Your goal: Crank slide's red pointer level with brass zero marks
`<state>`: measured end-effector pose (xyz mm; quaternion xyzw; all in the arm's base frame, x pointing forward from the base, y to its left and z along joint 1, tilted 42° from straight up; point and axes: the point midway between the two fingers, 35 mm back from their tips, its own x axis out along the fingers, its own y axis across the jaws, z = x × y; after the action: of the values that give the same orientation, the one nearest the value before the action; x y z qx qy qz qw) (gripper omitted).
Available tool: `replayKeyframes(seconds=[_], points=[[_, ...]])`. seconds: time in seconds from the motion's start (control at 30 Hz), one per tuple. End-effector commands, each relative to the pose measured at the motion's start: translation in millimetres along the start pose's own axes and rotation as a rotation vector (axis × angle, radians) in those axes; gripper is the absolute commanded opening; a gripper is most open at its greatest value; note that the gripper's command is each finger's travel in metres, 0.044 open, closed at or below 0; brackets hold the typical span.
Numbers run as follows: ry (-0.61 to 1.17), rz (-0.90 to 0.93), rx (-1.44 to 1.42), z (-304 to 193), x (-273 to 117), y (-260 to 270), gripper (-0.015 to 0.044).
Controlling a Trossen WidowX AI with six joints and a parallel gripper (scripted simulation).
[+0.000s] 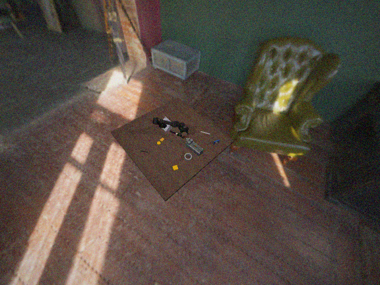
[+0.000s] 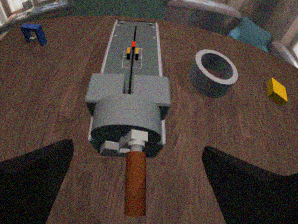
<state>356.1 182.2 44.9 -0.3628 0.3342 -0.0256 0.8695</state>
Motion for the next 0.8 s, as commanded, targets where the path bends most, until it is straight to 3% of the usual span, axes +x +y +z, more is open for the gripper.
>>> replayKeyframes(seconds=[0.0, 0.77], points=[[0.005, 0.004, -0.013, -7.2, 5.1, 2.0, 0.044], [0.004, 0.002, -0.014, -33.7, 30.0, 0.8, 0.044]])
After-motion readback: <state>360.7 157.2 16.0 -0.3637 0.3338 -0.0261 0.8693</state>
